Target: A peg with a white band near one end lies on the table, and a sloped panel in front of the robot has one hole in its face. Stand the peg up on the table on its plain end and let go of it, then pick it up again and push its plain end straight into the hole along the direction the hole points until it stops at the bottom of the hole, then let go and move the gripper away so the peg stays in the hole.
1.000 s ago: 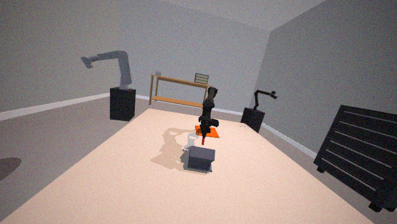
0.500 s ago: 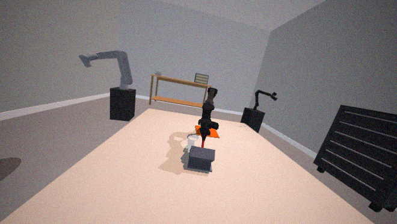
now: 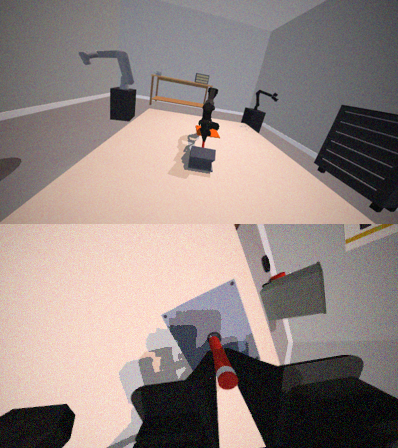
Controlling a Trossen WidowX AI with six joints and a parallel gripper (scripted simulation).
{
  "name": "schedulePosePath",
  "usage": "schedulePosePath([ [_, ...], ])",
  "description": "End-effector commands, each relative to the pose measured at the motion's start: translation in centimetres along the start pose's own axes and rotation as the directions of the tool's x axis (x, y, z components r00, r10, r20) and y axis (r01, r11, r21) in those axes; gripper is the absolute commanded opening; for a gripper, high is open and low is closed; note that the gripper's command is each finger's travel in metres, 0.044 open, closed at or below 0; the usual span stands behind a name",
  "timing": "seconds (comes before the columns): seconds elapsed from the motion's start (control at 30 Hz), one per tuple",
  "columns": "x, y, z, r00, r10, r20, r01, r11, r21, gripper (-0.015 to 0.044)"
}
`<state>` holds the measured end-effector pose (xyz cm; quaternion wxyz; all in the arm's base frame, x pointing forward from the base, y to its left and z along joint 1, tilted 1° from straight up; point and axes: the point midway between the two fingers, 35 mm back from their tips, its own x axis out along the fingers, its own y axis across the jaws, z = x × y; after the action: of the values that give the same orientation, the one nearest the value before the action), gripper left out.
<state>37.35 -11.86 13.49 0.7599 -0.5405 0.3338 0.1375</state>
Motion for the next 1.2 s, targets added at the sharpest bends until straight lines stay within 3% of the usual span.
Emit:
schedulePosePath([
  [0.0, -0.04, 0.01, 0.00, 1.000, 0.000, 0.000, 0.000, 1.000, 0.000, 0.0000],
  [1.17, 0.69, -0.42, -0.03, 1.000, 0.000, 0.000, 0.000, 1.000, 0.000, 0.0000],
])
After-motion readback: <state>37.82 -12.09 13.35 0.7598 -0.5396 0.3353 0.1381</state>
